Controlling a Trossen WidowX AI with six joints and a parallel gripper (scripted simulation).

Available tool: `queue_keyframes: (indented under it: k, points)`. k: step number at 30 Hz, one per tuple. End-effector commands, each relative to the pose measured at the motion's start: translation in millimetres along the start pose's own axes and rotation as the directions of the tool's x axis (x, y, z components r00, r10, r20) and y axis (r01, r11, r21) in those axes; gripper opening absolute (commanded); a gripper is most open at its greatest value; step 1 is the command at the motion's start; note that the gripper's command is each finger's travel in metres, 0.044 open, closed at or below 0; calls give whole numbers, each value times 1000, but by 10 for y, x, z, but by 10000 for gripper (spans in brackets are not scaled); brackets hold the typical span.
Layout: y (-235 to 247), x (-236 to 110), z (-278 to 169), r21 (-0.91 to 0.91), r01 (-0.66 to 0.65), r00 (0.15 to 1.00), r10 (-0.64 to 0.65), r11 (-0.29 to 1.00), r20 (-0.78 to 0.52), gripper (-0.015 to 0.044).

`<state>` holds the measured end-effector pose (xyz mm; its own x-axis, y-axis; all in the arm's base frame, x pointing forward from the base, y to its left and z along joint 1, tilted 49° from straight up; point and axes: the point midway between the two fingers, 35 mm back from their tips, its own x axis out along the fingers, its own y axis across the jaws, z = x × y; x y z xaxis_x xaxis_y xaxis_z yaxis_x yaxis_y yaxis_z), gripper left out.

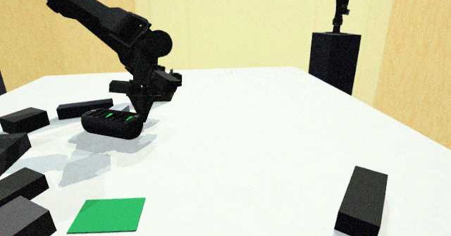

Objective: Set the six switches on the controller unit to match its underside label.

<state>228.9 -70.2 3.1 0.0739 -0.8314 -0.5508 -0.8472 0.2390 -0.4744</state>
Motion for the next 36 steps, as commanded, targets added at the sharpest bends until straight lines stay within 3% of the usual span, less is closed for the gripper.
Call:
queue_keyframes:
  k: [1, 36]
  points:
    - [39, 64, -22, -10, 2, 1000, -2, 1000, -8, 0]
    - [-64, 118, -25, -10, 3, 1000, -3, 1000, -9, 0]
